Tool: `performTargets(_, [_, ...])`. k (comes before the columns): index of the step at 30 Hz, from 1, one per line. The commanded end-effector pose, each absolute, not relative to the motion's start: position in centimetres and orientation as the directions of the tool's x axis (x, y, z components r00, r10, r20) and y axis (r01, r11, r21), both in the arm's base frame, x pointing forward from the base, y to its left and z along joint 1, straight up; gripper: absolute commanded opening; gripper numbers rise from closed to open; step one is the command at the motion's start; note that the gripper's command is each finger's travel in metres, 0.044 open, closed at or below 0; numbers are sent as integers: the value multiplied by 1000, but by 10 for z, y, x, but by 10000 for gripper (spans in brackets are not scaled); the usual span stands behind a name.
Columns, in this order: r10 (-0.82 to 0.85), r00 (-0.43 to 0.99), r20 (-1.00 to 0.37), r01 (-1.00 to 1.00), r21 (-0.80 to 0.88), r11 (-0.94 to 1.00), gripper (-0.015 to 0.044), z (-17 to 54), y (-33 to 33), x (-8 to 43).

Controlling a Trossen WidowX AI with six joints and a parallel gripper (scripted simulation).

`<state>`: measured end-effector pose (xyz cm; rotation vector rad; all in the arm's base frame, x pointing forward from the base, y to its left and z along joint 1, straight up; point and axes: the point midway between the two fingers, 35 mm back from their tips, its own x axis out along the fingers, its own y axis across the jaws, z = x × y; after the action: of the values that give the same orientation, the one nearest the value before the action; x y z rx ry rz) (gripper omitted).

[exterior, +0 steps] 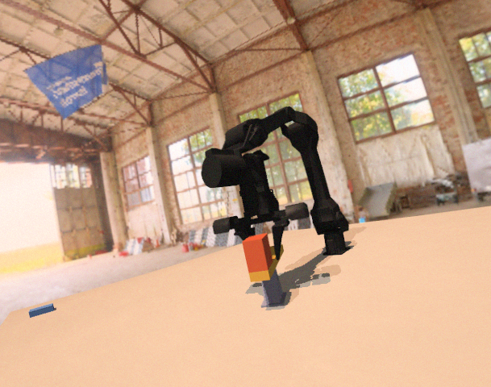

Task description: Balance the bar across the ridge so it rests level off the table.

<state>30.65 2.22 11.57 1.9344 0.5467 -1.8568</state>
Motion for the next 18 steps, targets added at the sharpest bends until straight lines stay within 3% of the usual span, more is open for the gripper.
performTargets(1, [2, 32, -999, 535, 15, -844, 0, 112, 22, 305])
performTargets(18, [2, 32, -999, 535, 15, -844, 0, 115, 22, 305])
